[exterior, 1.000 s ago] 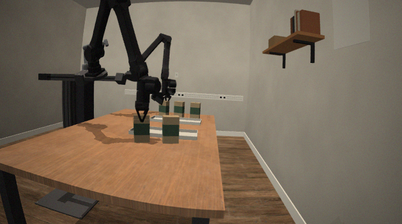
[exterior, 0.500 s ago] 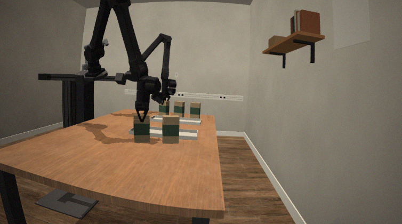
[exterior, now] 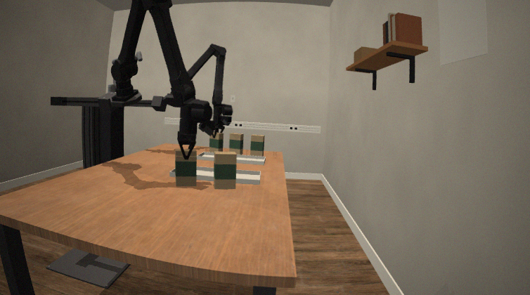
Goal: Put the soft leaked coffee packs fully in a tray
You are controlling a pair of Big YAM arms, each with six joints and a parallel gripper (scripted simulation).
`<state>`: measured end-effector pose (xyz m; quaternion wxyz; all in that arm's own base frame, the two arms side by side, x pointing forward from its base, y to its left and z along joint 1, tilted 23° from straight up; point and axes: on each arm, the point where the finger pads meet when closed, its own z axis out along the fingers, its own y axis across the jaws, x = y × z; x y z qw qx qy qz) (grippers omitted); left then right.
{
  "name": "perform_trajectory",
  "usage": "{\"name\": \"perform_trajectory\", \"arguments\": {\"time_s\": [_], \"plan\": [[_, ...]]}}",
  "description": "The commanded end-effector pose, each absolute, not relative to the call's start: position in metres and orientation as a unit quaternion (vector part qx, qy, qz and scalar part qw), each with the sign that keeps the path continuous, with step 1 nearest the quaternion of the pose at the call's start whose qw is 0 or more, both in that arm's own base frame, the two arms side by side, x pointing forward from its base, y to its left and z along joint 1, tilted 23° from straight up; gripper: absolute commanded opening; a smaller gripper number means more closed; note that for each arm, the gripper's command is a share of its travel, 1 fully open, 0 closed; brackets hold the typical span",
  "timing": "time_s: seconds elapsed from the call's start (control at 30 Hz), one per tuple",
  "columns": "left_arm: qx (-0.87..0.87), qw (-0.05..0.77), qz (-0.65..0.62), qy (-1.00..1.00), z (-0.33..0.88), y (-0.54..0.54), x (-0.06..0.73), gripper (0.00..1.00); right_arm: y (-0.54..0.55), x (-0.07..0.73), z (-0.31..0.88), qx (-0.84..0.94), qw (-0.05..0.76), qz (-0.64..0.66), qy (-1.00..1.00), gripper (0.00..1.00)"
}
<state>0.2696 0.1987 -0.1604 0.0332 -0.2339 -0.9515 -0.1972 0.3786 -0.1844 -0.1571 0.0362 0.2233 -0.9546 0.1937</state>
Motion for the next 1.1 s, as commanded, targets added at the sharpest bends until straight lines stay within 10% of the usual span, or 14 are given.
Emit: {"name": "perform_trajectory", "arguments": {"time_s": [0.0, 0.27, 0.3, 1.07], "plan": [[-0.234, 0.031, -0.199, -0.951, -0.159, 0.2, 0.271, 0.23, -0.179, 0.39, -0.139, 0.224, 0.022, 0.202, -0.953, 0.23], [-0.234, 0.031, -0.199, -0.951, -0.159, 0.2, 0.271, 0.23, -0.172, 0.387, -0.125, 0.224, 0.024, 0.201, -0.953, 0.23], [-0.234, 0.031, -0.199, -0.951, -0.159, 0.2, 0.271, 0.76, -0.171, 0.387, -0.124, 0.224, 0.024, 0.201, -0.953, 0.23], [-0.234, 0.031, -0.199, -0.951, -0.159, 0.2, 0.271, 0.76, -0.169, 0.389, -0.107, 0.222, 0.023, 0.202, -0.954, 0.23]]}}
